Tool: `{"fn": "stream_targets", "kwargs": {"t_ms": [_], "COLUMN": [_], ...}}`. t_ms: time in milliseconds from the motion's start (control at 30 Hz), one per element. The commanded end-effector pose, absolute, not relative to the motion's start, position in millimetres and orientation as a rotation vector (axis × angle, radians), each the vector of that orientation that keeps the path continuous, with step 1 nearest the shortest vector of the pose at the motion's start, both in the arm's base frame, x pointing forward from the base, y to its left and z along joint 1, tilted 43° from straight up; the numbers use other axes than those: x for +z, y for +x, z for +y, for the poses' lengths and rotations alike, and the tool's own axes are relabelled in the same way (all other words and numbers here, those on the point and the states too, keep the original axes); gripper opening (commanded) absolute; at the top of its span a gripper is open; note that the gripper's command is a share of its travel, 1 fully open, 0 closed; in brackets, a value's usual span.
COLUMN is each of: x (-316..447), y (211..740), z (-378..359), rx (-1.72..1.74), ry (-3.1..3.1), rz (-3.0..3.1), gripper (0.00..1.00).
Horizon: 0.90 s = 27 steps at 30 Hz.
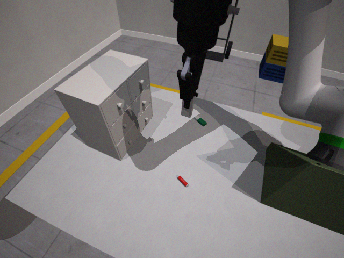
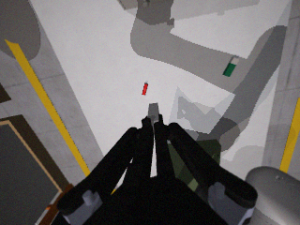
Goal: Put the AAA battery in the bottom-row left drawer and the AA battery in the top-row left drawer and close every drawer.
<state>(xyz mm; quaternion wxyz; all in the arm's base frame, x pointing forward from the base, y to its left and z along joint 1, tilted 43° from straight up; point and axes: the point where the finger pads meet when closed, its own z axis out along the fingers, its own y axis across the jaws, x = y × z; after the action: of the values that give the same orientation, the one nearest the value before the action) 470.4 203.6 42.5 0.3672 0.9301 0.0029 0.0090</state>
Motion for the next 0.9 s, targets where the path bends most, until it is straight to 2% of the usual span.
{"fn": "stream_targets", "kwargs": {"t_ms": [0, 300, 567, 867], "x": [71, 67, 46, 27], "y": [471, 478, 510, 540], "z": [229, 226, 205, 187], "rx": [0.011, 0.09, 0.517, 0.742], "ry": [2.386, 2.386, 2.337, 2.282], "rz": [0.005, 0.04, 0.203, 0.31], "gripper": [0.0, 0.0, 0.0, 0.0]}}
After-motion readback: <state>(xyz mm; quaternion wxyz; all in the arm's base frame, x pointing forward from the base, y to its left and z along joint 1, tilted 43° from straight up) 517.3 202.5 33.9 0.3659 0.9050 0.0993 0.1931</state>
